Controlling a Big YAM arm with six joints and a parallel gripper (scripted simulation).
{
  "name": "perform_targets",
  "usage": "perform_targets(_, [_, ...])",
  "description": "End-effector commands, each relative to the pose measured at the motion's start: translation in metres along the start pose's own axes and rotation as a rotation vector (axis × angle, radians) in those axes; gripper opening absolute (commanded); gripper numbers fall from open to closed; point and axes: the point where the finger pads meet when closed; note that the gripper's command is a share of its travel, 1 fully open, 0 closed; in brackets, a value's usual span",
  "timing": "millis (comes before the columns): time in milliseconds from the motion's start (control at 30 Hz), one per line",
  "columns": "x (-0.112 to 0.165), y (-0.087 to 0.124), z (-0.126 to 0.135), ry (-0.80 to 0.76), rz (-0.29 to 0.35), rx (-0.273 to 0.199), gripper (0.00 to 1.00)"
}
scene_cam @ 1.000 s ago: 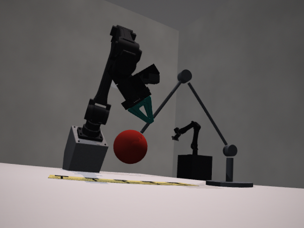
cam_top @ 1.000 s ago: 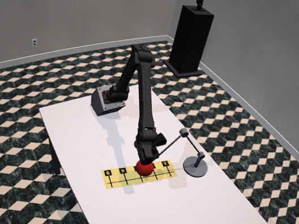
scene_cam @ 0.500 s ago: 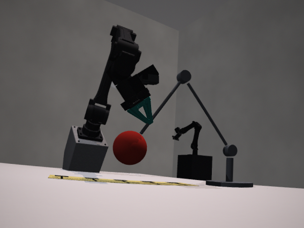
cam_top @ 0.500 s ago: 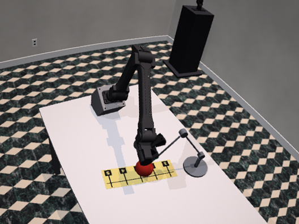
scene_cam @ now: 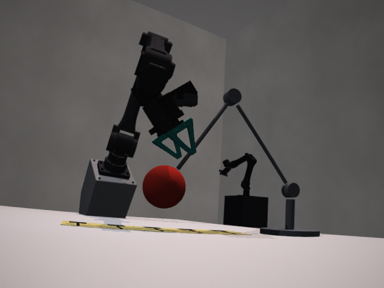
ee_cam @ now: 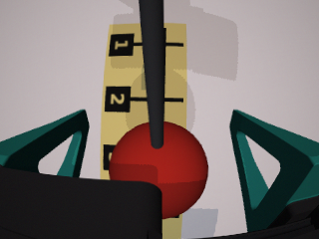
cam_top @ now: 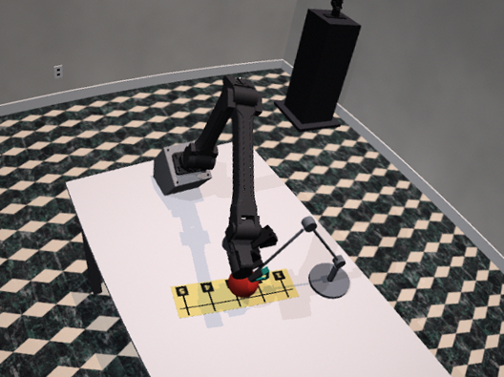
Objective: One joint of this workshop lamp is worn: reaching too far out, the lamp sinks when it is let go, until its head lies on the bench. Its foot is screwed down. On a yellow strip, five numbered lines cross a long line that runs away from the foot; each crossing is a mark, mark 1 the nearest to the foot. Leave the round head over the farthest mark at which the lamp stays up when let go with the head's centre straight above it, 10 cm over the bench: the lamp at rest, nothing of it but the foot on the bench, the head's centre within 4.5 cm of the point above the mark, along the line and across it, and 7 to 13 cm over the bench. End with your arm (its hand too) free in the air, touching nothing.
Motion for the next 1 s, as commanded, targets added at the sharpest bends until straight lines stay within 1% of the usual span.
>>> perform_targets(0, [-0.0111,-0.0031,-0.0015,0.02,-0.017,-0.005,1.0])
perform_targets(533, [-0.0054,0.0001,-0.0015,0.011,-0.005,0.001,1.0])
perform_targets(967, [-0.0063,-0.0013,-0.0005,0.012,-0.008,-0.002,1.0])
Point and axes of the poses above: the point where the finger pads meet when closed, its own y axis back along the fingers, its own z axis across the jaws, x = y × z, and after that the axes turned 6 degrees about y, right-handed
